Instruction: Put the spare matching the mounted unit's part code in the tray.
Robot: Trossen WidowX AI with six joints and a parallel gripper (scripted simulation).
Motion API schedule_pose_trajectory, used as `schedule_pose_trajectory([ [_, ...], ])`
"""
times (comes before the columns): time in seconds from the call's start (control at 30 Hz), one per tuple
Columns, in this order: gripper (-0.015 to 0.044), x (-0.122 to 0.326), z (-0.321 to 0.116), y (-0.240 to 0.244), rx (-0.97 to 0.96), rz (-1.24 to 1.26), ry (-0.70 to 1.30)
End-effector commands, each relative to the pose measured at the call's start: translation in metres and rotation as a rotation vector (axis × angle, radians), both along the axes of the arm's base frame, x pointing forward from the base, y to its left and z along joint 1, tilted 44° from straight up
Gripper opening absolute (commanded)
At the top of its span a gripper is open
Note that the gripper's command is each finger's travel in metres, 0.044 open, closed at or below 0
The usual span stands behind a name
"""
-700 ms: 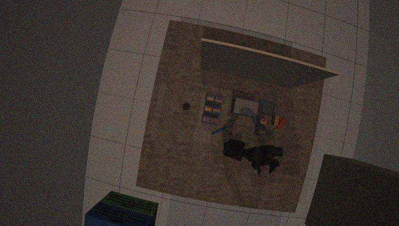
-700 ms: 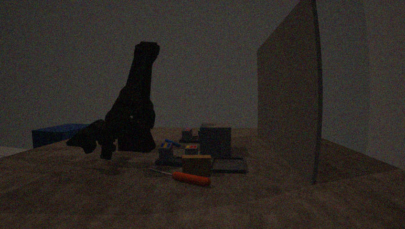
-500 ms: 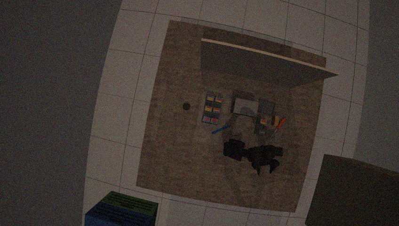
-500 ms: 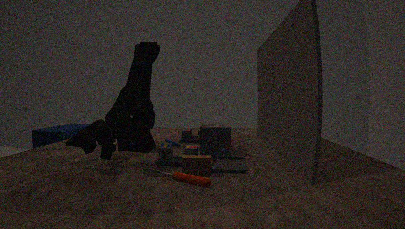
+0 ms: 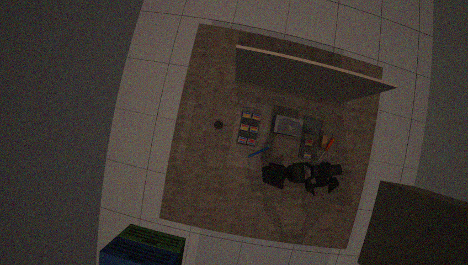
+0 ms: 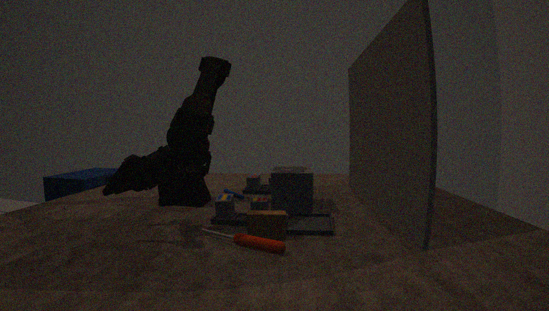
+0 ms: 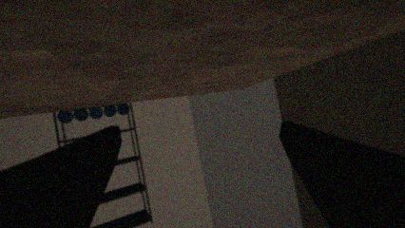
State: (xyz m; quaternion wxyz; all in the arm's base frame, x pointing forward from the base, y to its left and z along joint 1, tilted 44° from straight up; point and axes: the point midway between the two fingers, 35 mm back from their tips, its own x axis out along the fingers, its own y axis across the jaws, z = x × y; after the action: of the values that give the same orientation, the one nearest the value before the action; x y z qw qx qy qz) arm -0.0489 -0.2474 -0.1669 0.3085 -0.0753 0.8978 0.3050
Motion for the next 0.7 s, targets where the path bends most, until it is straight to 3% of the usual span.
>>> schedule_pose_trajectory([
  [0.0,0.044,0.044,0.001,-0.02,-0.062,-0.063,-0.137],
  [0.37,0.044,0.169,0.033,-0.038,-0.138,-0.307,-0.439],
  [0.67,0.044,0.272,0.089,-0.01,-0.059,-0.562,-0.599],
])
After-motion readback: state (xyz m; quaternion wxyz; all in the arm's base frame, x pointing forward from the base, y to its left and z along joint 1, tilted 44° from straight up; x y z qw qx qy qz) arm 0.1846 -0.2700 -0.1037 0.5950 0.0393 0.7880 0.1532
